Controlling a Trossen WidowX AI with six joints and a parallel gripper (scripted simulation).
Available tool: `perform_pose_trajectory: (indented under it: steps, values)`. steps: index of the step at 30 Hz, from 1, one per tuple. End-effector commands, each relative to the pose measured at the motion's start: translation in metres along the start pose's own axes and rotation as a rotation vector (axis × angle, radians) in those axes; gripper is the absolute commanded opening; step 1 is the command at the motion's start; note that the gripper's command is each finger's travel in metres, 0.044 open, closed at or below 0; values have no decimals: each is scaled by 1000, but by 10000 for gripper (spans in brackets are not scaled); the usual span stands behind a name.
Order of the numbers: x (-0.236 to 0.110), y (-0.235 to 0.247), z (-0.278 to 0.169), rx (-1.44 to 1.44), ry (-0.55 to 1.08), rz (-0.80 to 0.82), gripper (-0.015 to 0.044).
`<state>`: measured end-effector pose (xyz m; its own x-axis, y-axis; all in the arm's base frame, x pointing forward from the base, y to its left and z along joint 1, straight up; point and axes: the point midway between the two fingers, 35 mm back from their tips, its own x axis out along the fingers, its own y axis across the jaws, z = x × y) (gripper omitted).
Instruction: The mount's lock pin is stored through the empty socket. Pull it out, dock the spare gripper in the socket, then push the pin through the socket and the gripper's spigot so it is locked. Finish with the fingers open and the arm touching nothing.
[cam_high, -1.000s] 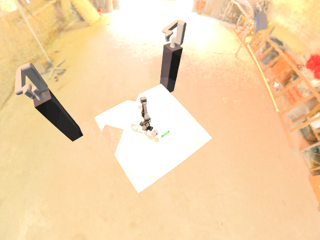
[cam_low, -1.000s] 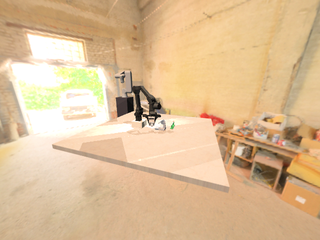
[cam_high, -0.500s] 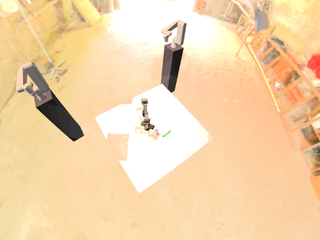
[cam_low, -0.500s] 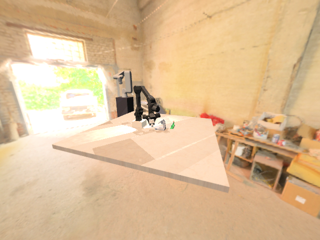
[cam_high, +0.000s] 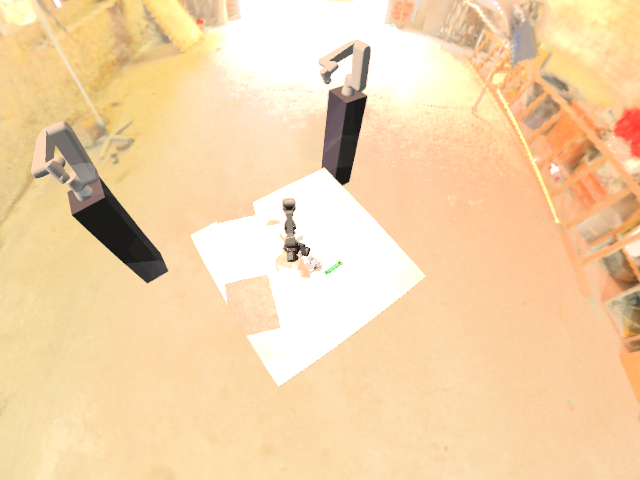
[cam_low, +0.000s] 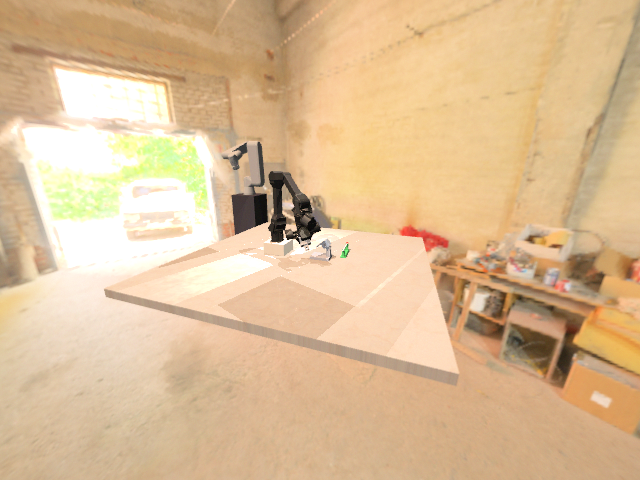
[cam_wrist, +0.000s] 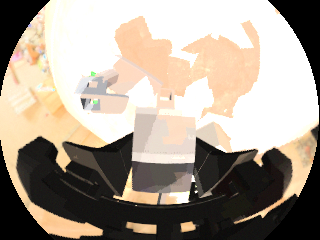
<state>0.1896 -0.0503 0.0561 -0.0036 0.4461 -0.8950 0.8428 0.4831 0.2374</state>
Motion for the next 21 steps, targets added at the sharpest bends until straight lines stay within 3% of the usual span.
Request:
perform_pose_trajectory:
  steps: [1,21]
  values:
    - [-4,7,-4,-11,58,66,0]
    - [-25,35,-25,5,293,398,0]
